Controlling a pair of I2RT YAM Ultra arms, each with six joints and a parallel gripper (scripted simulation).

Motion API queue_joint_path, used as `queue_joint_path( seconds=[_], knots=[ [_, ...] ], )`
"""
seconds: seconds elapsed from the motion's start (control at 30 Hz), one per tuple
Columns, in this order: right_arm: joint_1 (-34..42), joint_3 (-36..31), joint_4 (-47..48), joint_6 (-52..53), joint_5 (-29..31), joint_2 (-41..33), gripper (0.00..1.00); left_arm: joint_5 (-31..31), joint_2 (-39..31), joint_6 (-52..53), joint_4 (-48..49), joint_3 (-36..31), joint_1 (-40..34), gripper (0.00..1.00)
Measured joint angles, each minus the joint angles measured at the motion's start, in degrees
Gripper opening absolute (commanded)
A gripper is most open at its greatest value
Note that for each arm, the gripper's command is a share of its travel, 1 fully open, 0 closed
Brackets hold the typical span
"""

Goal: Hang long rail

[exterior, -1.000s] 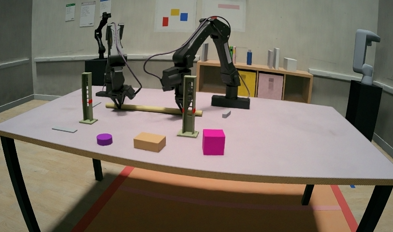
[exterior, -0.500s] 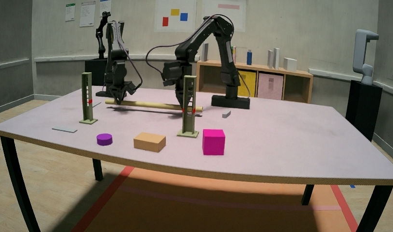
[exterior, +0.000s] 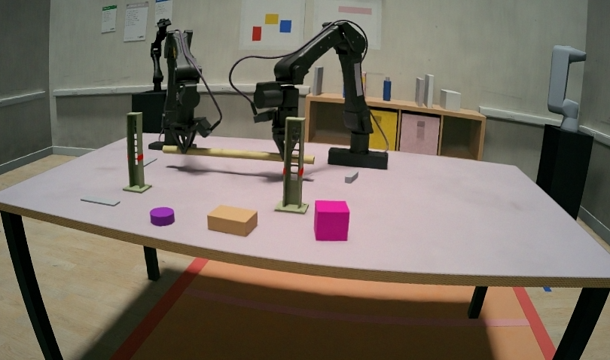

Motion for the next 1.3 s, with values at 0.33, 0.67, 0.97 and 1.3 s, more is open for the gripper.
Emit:
queue_joint_path(
  seconds=[0.33,0.67,0.97,1.3],
  knots=[
    [3.5,-4.5,4.0,2.8,5.3,-7.1,0.19,-5.7,-6.9,-3.2,4.8,-5.6,-3.6,0.19],
    [9.6,-16.4,16.1,7.3,14.4,-15.1,0.19,-15.5,-13.7,-8.0,16.9,-16.7,-10.2,0.19],
    [11.4,-21.0,24.3,8.1,20.9,-17.1,0.19,-22.3,-15.0,-8.9,24.8,-21.0,-12.1,0.19],
    [14.9,-27.2,32.4,8.8,27.2,-20.0,0.19,-29.1,-16.9,-9.5,32.6,-26.6,-15.7,0.19]
  ],
)
